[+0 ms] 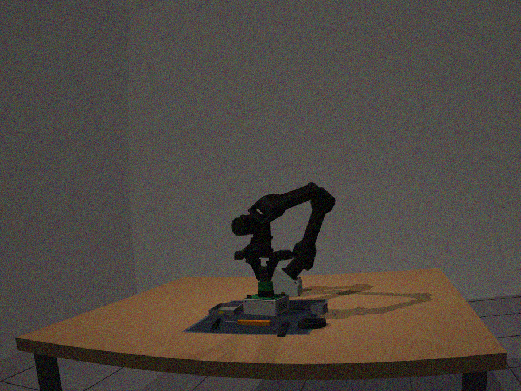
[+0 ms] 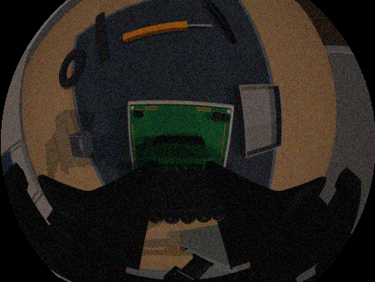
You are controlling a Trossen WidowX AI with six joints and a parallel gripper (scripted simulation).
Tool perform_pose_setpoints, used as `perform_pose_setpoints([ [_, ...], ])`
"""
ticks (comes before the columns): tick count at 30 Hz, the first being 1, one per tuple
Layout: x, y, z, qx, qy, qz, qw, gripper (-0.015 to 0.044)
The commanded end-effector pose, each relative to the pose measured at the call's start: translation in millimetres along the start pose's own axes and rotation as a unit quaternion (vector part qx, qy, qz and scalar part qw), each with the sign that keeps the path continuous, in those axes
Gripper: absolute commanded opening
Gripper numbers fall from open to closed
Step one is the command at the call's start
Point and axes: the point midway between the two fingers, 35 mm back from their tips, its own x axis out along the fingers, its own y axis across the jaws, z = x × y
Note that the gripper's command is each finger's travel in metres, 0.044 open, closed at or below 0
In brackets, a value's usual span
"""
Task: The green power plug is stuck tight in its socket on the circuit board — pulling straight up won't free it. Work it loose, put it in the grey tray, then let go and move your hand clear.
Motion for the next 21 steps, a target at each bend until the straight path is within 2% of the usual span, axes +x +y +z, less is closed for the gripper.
perform_pose_setpoints([
  [1,-3.2,1.0,-0.8,0.003,0.001,0.004,1.000,0.0000],
  [11,-25.1,8.3,-0.6,0.003,0.001,-0.041,0.999,0.0000],
  [21,-26.6,-10.9,-0.9,0.003,0.000,0.070,0.998,0.0000],
])
